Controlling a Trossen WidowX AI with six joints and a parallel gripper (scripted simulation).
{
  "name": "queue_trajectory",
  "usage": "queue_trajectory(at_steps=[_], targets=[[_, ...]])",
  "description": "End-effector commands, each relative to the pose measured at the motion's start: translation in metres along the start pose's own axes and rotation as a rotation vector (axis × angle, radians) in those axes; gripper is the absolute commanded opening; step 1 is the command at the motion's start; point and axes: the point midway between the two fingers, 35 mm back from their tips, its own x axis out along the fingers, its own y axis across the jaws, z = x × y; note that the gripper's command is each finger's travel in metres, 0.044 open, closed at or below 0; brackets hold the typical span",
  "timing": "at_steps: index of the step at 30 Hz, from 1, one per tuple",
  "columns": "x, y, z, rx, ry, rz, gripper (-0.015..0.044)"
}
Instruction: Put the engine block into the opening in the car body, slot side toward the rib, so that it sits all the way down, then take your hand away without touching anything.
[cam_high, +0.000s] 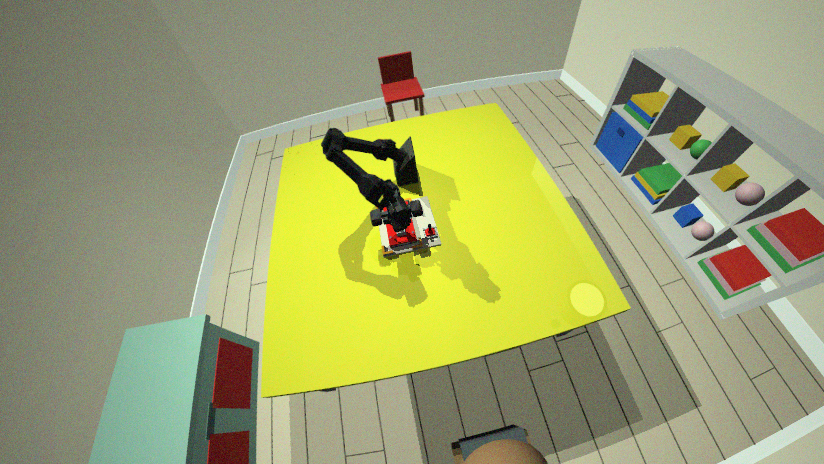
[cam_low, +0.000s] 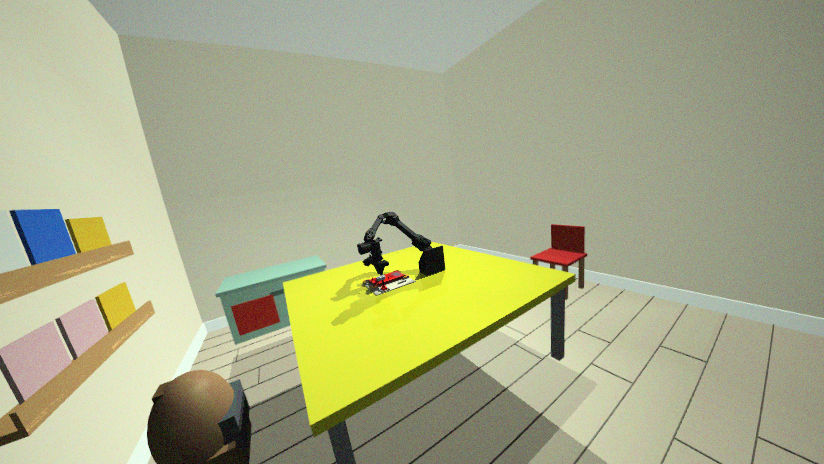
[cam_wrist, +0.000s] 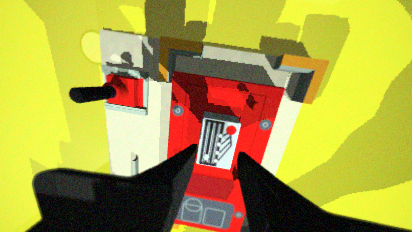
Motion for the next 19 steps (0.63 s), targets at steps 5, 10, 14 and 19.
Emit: queue_trajectory(at_steps=[5,10,14,19], targets=[[-0.0009,0.0001,0.0002,0.005,-0.002,0.0,0.0],[-0.0009,0.0001,0.0002,0.005,-0.002,0.0,0.0],[-0.0007,0.0001,0.0002,0.005,-0.002,0.0,0.0],[-0.0009,0.0001,0.0002,0.005,-0.002,0.0,0.0]])
